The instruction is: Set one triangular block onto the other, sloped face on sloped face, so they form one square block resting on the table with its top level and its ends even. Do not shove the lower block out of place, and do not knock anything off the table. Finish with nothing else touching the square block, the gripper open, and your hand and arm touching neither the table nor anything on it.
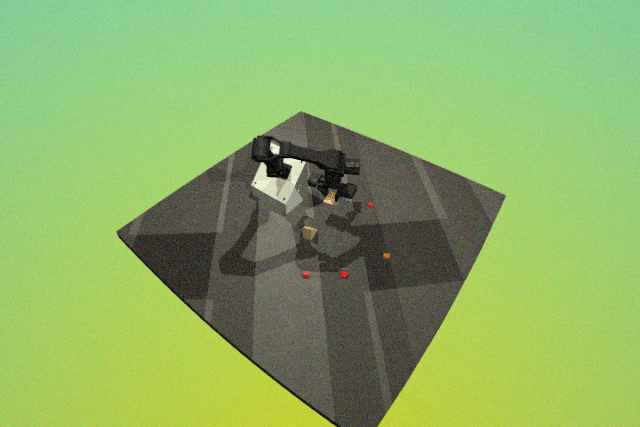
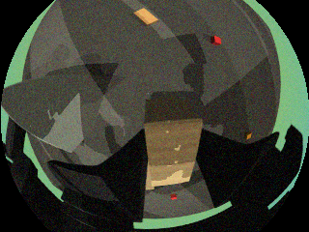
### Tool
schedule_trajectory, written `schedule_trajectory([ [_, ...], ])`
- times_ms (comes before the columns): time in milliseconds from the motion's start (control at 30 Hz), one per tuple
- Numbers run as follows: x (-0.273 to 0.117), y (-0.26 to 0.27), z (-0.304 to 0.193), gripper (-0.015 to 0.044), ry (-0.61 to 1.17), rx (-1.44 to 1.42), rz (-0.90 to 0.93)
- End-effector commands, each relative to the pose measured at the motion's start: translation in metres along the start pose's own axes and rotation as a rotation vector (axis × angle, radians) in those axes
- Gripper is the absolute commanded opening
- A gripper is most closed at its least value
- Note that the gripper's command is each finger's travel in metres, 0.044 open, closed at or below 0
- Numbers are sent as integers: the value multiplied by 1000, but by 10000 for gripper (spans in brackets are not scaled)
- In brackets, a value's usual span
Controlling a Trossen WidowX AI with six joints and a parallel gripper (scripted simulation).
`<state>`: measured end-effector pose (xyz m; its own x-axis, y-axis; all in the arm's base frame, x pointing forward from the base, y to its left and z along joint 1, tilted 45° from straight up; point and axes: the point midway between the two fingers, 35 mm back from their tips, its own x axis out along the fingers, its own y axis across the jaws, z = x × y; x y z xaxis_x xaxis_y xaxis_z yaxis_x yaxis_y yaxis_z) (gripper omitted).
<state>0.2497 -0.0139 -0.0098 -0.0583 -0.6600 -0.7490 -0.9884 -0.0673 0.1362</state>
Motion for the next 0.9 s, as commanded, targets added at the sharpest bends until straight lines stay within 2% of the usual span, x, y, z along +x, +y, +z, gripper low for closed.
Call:
schedule_trajectory([
  [0,-5,-5,0,0,58,-21,-15],
  [133,-7,-3,-2,0,57,-21,-15],
  [700,-61,39,-44,0,58,-23,-13],
  [867,-60,40,-47,0,56,-23,-13],
])
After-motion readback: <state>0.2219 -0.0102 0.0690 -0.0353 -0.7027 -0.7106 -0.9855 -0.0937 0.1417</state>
